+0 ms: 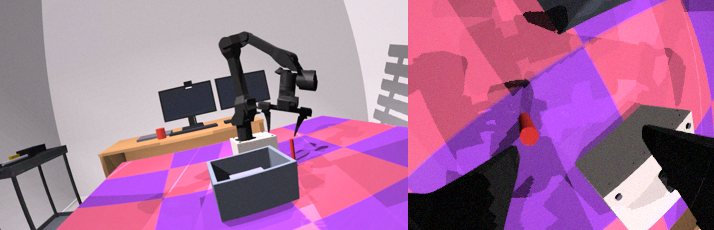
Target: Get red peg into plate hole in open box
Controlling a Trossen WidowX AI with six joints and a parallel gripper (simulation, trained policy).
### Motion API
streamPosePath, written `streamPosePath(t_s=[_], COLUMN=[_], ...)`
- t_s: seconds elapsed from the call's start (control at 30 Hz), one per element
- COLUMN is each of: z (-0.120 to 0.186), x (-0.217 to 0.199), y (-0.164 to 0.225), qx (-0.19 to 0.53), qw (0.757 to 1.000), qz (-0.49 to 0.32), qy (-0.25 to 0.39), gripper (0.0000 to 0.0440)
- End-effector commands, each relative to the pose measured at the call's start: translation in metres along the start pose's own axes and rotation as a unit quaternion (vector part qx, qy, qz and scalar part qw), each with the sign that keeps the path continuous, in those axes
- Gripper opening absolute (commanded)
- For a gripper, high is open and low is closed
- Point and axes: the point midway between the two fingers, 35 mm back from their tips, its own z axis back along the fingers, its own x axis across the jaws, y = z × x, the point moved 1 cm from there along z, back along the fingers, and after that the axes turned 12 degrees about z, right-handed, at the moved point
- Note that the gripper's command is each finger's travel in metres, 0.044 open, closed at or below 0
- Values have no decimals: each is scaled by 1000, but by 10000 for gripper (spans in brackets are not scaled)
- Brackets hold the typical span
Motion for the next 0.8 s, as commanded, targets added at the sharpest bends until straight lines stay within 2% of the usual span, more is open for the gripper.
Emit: streamPosePath(t_s=[0.0,0.53,0.63,0.77], z=[-13,-61,-69,-80], x=[5,23,25,26], y=[1,-2,-2,-1], qx=[11,-3,-4,-2], qw=[1000,999,999,999], qz=[-14,-28,-29,-32], qy=[10,15,16,20], gripper=[435,431,390,287])
